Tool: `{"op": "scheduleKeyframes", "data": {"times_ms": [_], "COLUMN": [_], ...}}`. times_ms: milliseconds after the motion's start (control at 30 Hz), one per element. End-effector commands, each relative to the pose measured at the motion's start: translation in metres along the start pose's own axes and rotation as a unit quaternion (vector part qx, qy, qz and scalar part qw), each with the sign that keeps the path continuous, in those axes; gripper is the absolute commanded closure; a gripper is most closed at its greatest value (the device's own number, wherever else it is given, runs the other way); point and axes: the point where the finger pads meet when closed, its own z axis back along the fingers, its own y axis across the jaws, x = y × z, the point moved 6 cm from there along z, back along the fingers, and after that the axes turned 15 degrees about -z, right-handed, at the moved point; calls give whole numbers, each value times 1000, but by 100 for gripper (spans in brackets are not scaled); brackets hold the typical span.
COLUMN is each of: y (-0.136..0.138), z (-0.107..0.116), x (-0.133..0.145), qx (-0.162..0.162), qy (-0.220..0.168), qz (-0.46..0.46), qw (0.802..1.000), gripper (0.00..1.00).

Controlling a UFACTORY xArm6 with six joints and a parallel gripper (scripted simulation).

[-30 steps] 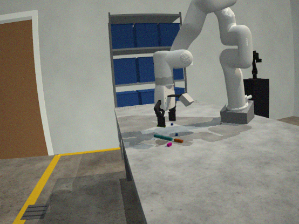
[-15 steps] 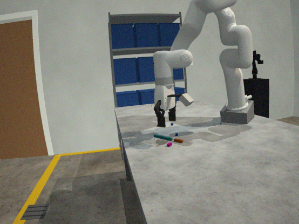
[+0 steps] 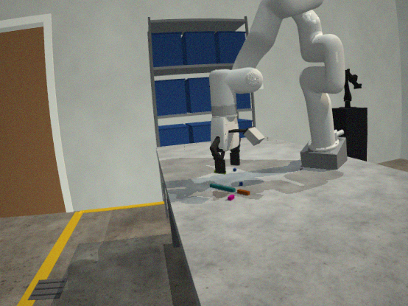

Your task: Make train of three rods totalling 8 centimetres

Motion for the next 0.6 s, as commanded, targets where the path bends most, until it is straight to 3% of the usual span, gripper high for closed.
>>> {"op": "scheduleKeyframes", "data": {"times_ms": [0, 300, 567], "y": [1, 1, -4], "z": [1, 1, 2], "x": [0, 0, 1], "qx": [2, 2, 2], "qy": [-1, -1, 0], "qz": [0, -14, -116], "qw": [1000, 1000, 993], "gripper": [0, 0, 0]}}
